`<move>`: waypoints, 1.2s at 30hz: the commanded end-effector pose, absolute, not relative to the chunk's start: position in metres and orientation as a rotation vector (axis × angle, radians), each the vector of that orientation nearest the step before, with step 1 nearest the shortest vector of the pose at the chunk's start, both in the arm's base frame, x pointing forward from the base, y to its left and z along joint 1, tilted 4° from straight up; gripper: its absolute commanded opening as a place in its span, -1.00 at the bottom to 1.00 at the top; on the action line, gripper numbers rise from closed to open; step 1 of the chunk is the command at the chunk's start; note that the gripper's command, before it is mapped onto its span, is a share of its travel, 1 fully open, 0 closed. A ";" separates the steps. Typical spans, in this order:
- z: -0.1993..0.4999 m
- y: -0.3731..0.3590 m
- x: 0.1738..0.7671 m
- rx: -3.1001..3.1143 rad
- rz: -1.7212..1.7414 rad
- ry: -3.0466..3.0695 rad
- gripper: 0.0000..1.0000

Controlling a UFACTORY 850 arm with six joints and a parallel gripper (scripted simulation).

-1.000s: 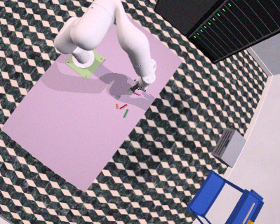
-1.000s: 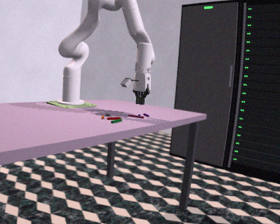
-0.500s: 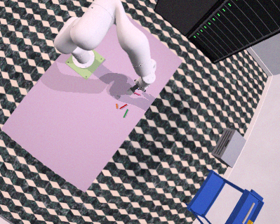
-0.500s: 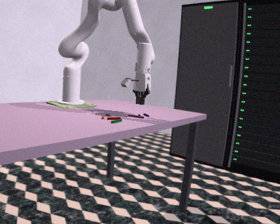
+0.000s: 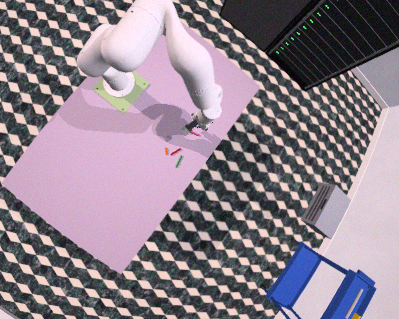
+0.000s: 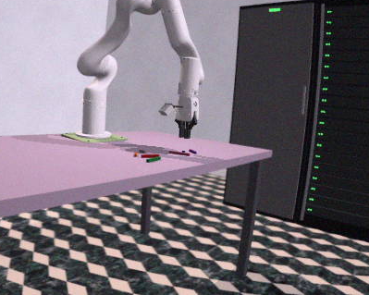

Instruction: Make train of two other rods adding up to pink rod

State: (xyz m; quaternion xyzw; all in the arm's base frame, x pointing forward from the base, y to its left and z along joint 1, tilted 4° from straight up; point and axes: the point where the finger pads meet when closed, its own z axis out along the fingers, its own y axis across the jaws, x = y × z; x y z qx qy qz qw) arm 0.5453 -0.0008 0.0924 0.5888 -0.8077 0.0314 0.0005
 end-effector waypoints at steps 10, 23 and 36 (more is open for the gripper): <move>0.083 -0.001 0.546 1.850 0.101 -2.538 -0.51; 0.064 -0.002 0.547 1.850 0.101 -2.538 -0.51; 0.049 -0.002 0.548 1.850 0.101 -2.538 -0.51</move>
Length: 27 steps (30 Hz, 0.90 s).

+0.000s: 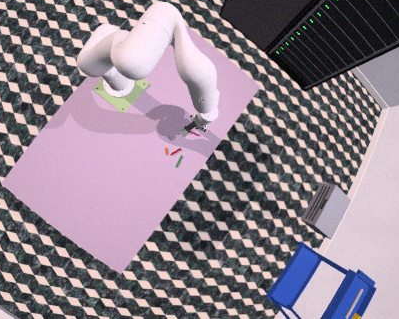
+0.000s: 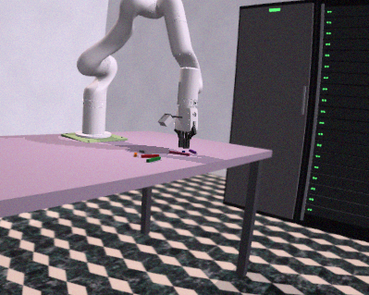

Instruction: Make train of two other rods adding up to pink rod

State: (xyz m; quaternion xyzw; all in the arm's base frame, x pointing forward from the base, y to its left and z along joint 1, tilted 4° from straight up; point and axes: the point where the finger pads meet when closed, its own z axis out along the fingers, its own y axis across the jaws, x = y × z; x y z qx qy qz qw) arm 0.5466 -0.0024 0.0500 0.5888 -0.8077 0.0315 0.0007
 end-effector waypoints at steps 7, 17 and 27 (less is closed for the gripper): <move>0.045 -0.003 0.548 1.850 0.101 -2.538 -0.51; 0.044 -0.003 0.548 1.850 0.101 -2.538 -0.51; 0.044 -0.003 0.548 1.850 0.101 -2.538 -0.51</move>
